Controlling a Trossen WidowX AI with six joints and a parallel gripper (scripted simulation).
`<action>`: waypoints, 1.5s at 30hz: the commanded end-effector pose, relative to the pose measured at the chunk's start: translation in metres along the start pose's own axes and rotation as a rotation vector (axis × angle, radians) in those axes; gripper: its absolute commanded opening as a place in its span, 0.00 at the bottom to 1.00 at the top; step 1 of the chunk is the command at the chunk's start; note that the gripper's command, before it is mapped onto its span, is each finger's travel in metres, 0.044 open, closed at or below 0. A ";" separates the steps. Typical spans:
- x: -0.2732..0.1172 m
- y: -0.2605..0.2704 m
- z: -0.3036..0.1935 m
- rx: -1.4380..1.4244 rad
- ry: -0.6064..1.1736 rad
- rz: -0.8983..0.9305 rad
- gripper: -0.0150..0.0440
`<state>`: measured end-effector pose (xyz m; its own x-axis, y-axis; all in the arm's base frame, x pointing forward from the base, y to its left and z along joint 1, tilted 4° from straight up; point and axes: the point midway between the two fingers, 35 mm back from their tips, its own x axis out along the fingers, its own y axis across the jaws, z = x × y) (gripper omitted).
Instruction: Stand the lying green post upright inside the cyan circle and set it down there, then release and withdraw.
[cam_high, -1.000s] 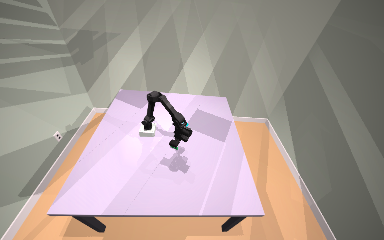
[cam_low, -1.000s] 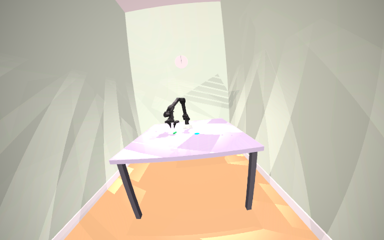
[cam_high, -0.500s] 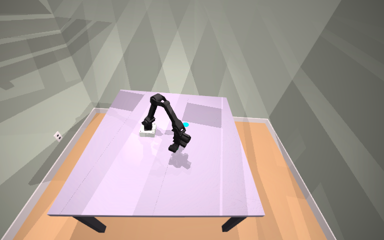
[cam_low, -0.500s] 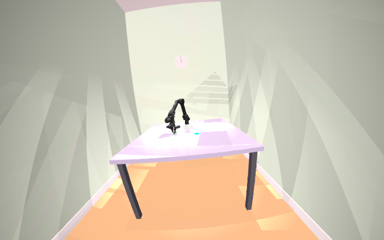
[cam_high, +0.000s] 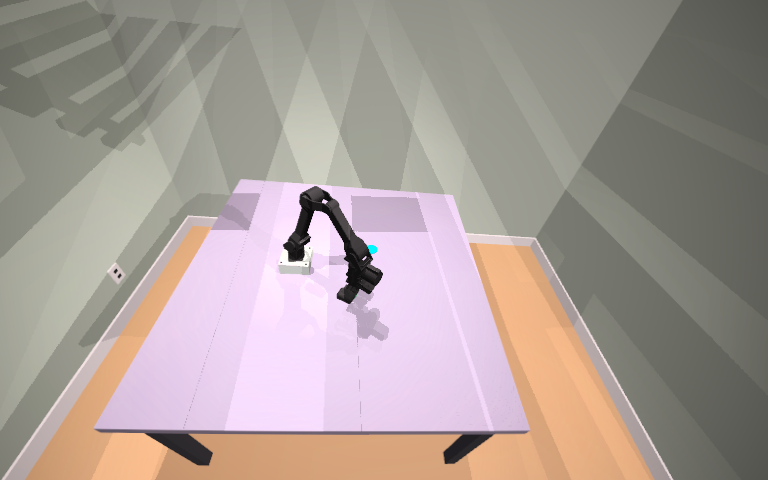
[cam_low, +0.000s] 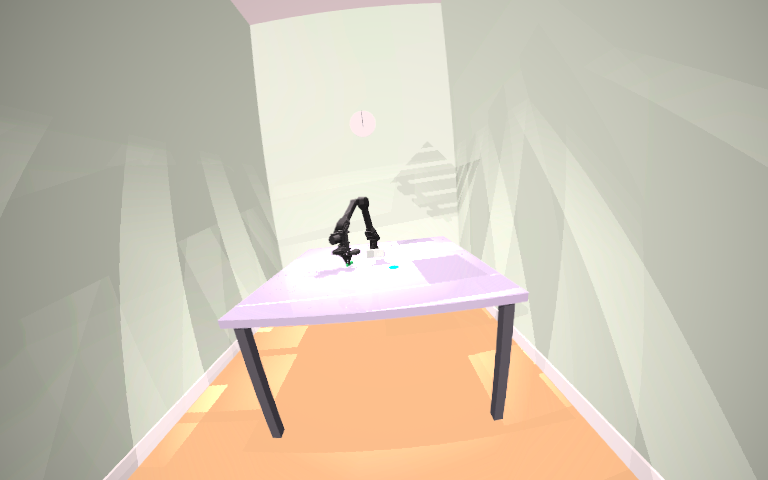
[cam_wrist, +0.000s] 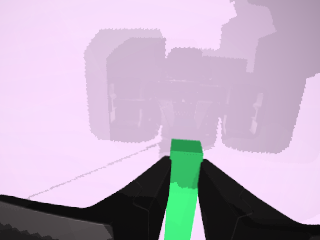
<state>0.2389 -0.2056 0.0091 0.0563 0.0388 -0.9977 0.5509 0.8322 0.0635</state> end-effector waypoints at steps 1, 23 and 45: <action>-0.018 -0.001 0.005 -0.001 -0.017 -0.007 0.29; -0.087 0.000 0.002 -0.001 -0.017 -0.007 0.29; -0.107 0.033 0.007 -0.187 -0.016 -0.008 0.29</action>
<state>0.2496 -0.1914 0.1156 0.0673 0.0296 -0.9973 0.4395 0.8965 0.0563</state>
